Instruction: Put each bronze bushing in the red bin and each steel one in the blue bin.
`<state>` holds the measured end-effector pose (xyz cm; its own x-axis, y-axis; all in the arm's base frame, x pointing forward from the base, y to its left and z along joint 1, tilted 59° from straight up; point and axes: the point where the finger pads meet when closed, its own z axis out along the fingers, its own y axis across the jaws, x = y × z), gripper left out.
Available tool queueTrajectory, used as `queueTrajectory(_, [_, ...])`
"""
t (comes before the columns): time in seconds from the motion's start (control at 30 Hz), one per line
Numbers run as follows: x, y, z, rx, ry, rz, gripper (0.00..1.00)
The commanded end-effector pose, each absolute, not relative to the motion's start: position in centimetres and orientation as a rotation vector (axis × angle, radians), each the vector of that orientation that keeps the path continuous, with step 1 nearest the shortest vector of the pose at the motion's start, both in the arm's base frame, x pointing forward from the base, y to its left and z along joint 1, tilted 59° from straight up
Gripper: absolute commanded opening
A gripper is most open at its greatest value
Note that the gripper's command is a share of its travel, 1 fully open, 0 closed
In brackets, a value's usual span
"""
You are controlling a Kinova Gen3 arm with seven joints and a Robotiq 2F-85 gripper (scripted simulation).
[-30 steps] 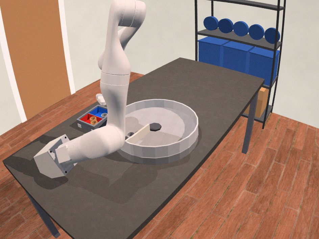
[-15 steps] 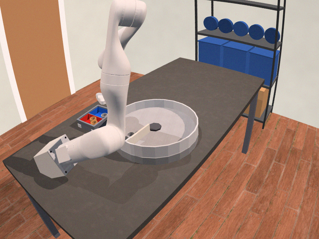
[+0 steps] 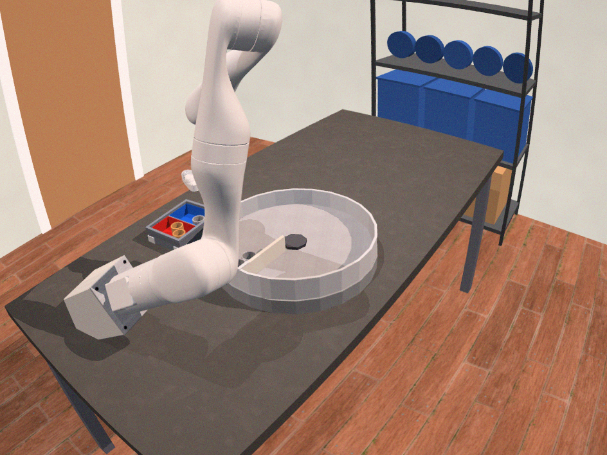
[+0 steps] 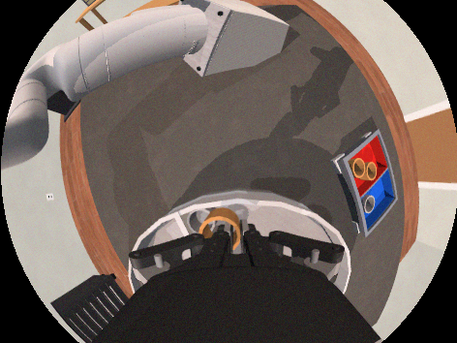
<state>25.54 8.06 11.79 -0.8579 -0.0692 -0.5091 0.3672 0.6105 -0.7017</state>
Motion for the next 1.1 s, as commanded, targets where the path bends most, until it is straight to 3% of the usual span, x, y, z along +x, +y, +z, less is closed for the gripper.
queueTrajectory(0.0, [25.5, 9.1, 11.9, 0.222, 2.35, -1.15, 0.0])
queueTrajectory(0.67, [24.6, 11.1, 13.2, 0.222, 2.35, -1.15, 0.0])
queueTrajectory(1.07, [25.8, 16.7, 5.6, 0.513, 2.24, -1.022, 0.0])
